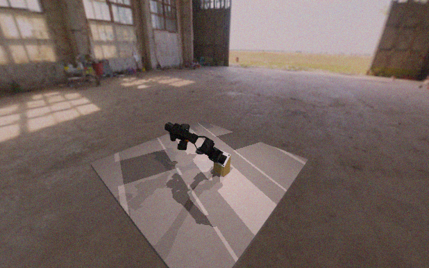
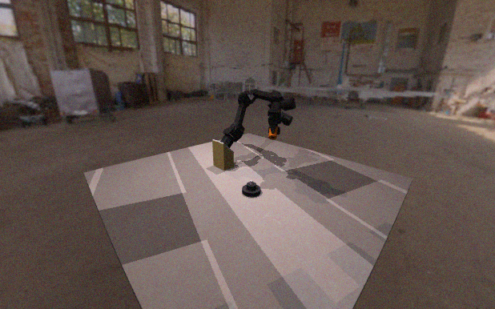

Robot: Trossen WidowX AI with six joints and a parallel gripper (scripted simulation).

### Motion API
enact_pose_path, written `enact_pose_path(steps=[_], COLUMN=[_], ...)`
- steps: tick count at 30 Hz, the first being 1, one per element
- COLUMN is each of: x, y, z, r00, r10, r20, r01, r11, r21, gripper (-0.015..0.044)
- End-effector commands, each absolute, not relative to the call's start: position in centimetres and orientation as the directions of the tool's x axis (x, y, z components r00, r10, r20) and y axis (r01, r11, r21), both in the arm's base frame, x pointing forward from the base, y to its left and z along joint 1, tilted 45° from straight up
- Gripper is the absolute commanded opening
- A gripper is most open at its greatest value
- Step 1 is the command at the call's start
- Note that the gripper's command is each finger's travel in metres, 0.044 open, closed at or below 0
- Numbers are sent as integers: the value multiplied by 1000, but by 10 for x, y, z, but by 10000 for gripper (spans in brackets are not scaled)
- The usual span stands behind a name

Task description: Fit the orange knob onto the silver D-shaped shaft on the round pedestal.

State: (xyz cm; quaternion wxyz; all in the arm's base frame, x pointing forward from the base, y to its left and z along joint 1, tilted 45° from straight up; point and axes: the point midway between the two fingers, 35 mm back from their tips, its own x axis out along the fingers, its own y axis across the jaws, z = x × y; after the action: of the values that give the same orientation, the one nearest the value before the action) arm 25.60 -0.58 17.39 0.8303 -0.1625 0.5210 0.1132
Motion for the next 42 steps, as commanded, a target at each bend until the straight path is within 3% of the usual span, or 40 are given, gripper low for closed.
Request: enact_pose_path(steps=[1,15,32,42], x=[259,265,271,280], y=[-4,9,23,44], z=[169,143,117,90], r00=[400,235,47,45], r10=[105,420,673,676], r20=[-911,-876,-738,-736], r01=[-394,-510,-562,-564], r11=[917,821,628,625], r21=[-67,256,538,539], gripper=[0,0,0,0])
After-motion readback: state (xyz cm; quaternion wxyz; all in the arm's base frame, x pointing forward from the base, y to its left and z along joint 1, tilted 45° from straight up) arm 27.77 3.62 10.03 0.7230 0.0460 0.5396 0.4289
